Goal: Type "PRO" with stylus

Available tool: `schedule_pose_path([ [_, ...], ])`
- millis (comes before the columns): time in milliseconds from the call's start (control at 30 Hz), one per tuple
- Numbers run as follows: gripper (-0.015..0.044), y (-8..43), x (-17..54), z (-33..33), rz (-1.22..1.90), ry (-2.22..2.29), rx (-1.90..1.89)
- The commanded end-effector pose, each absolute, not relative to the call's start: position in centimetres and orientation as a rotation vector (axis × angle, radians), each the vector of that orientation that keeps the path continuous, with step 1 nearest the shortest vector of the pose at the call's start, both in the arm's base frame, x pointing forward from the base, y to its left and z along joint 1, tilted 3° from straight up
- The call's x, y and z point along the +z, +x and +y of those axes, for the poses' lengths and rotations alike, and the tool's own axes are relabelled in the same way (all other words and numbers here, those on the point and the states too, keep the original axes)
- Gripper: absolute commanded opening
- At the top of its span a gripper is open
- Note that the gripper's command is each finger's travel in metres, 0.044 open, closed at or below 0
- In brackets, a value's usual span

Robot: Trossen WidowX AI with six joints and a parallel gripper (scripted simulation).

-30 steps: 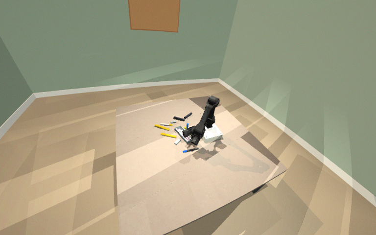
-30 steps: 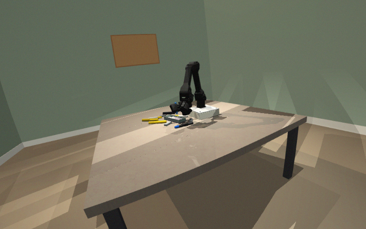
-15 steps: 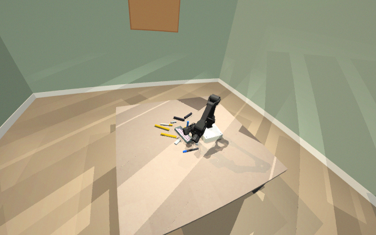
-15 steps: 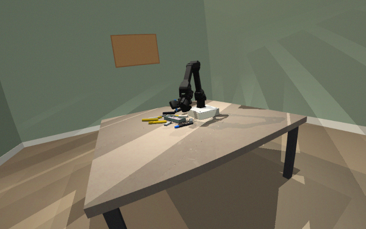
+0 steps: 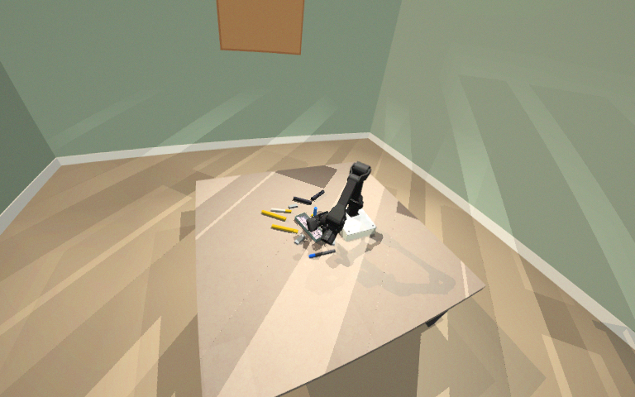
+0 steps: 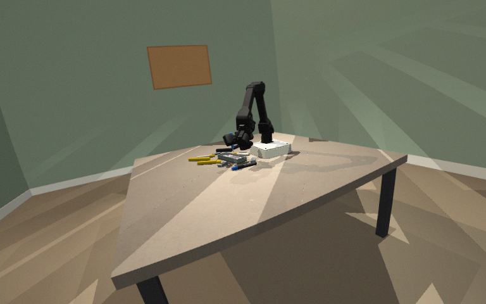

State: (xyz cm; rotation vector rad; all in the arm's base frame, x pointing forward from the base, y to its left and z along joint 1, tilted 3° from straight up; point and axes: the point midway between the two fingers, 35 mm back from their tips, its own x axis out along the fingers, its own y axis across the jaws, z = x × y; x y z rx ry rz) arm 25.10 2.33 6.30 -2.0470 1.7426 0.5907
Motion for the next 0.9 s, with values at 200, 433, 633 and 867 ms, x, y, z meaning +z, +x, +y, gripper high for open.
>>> schedule_pose_path([
  [200,0.0000,25.1,4.8,2.4,1.748,-2.052,0.588],
  [433,0.0081,25.2,4.5,2.4,1.748,-2.052,0.588],
  [633,0.0081,25.2,4.4,2.4,1.748,-2.052,0.588],
  [867,0.0081,25.2,4.0,2.4,1.748,-2.052,0.588],
])
